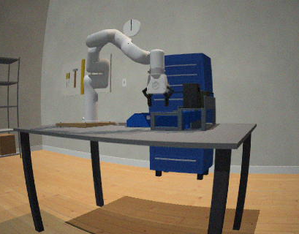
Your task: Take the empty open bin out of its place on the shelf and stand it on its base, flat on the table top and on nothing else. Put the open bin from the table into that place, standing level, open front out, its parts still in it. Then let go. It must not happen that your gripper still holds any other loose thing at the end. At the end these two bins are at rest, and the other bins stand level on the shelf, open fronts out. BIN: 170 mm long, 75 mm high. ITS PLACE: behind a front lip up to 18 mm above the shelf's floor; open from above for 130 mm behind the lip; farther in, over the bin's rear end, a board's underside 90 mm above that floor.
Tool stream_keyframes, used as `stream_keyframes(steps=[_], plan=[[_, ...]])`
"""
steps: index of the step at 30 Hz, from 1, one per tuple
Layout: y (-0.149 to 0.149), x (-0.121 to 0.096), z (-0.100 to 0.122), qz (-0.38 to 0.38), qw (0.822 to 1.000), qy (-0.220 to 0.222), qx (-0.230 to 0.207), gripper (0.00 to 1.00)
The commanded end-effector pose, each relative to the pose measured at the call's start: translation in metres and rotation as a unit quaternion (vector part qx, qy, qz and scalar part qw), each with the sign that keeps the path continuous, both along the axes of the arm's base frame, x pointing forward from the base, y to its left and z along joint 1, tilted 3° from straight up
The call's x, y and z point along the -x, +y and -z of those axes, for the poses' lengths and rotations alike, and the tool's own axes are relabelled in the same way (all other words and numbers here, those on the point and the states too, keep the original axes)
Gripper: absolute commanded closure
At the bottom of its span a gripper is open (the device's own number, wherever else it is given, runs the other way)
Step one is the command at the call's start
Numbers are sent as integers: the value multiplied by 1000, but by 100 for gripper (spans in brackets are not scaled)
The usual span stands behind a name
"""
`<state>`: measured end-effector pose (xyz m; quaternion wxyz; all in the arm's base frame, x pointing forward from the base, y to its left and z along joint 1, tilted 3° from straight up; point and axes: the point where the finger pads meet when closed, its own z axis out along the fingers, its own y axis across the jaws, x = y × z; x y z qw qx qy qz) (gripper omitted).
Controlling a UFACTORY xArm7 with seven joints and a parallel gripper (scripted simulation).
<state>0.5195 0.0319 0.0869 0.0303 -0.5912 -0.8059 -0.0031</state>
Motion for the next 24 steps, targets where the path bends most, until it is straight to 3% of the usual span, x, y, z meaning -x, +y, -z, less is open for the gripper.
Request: stream_keyframes(steps=[1,24], plan=[[0,-2,1,0,1000,-3,0,5],[2,-1,43,0,1000,-3,0,5]])
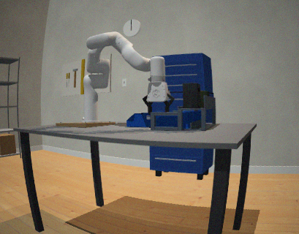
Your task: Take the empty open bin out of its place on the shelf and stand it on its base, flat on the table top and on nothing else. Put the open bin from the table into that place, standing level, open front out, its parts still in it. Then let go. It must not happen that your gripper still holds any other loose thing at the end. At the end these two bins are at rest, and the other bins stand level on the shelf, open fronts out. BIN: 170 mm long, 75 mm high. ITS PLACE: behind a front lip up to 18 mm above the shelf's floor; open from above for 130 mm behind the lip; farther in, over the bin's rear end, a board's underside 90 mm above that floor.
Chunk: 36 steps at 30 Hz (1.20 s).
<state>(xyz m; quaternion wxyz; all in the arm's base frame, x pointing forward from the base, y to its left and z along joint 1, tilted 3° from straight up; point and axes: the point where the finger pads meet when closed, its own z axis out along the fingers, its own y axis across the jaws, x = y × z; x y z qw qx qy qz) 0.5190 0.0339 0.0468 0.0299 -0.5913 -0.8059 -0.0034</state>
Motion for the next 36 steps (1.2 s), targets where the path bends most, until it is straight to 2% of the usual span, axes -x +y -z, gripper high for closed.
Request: stream_keyframes(steps=[1,14,36], plan=[[0,-2,4,0,1000,-2,0,5],[1,-2,15,0,1000,-2,0,5],[1,-2,15,0,1000,-2,0,5]])
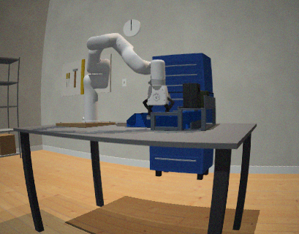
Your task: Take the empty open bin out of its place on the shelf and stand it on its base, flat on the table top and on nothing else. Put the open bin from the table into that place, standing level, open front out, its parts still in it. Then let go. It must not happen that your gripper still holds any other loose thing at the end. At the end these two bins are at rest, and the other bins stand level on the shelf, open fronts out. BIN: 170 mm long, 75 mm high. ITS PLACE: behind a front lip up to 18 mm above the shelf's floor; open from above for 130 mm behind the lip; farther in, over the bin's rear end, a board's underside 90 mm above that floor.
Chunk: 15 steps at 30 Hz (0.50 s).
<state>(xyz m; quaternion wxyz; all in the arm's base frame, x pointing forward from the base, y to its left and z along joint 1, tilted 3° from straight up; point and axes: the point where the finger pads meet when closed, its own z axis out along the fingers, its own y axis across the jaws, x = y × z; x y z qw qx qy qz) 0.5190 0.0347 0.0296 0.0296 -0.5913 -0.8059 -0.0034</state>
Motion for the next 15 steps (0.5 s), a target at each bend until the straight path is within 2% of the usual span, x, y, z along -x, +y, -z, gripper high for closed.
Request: stream_keyframes(steps=[1,15], plan=[[0,-2,-2,0,1000,-2,0,5],[0,-3,-2,0,1000,-2,0,5]])
